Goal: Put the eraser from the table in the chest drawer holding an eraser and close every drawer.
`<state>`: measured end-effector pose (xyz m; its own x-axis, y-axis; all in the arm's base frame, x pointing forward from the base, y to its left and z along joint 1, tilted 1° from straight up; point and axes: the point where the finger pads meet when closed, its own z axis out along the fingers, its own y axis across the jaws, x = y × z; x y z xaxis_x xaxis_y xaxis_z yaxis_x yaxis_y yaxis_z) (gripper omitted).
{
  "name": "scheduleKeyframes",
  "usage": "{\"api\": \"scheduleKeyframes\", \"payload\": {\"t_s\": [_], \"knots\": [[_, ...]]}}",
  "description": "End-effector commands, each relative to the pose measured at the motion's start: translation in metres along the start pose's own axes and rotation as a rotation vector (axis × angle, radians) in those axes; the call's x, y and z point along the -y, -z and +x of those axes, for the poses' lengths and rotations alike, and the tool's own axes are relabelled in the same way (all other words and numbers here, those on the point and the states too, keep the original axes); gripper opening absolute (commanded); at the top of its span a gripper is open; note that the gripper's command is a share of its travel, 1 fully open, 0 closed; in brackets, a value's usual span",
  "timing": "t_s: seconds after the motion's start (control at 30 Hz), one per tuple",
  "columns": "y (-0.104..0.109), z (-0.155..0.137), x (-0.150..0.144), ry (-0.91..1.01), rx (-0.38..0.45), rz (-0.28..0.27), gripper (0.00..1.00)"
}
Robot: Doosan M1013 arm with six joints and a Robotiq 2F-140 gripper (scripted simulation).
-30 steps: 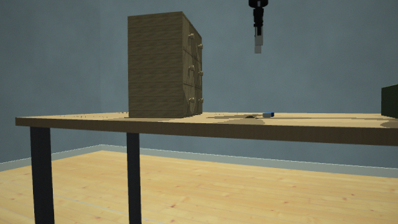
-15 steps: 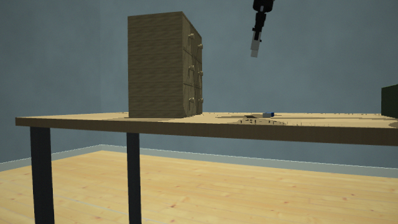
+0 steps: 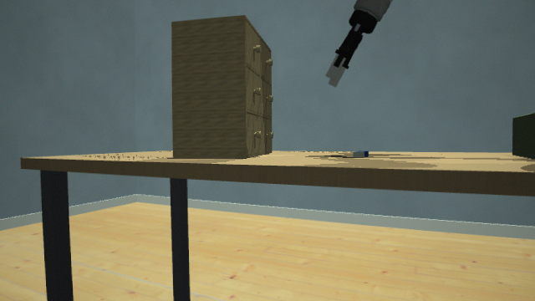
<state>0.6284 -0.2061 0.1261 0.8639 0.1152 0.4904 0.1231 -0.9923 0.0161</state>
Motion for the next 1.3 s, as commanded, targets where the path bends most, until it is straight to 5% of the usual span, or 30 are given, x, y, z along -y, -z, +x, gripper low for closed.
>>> {"api": "scheduleKeyframes", "payload": {"t_s": [0.0,0.83,1.27], "knots": [[-0.013,0.005,0.004,0.011,-0.145,0.034,1.00],[-0.065,0.020,0.005,0.003,-0.600,0.036,1.00],[-0.077,0.024,0.005,0.001,-0.713,0.036,1.00]]}}
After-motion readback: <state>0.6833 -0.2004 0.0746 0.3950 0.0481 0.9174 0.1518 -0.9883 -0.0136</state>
